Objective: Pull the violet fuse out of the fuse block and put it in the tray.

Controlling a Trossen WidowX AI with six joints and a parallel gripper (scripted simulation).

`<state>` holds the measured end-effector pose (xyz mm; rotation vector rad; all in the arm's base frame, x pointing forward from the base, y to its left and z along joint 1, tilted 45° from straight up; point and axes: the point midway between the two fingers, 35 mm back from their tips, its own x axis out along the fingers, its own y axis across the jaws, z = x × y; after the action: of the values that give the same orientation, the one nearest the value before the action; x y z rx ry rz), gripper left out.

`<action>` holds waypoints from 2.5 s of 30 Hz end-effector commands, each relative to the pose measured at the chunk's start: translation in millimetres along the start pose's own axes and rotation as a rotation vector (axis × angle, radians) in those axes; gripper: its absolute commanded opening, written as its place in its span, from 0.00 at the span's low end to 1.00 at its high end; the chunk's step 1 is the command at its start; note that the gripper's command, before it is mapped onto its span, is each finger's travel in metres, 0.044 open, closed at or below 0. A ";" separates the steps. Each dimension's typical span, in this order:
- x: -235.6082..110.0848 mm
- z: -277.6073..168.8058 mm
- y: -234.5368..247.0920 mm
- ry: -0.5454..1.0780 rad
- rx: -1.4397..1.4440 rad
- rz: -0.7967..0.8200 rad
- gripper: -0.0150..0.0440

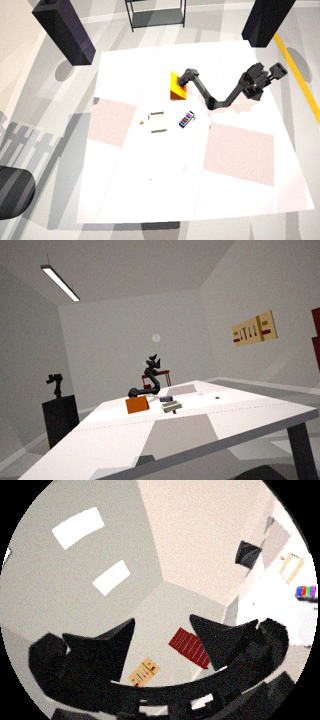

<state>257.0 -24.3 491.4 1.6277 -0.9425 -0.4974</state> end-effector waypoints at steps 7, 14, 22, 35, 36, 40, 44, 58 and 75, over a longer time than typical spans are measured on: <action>-29.0 30.5 65.2 0.192 0.434 0.038 0.62; -33.6 97.5 113.9 0.326 1.009 -0.023 0.38; 5.2 175.1 117.8 0.348 1.628 -0.192 0.38; 95.7 222.2 40.0 0.110 2.312 -0.536 0.38; 102.2 223.6 30.4 0.069 2.358 -0.563 0.38; 125.1 224.8 -11.6 -0.122 2.526 -0.669 0.38; 145.2 216.1 -72.8 -0.432 2.691 -0.800 0.38; 93.9 138.6 -293.0 -1.969 2.530 -0.969 0.38; -71.2 100.7 -385.3 -2.979 1.373 -0.450 0.38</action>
<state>266.6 -16.4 88.8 -0.1136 0.9875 1.1154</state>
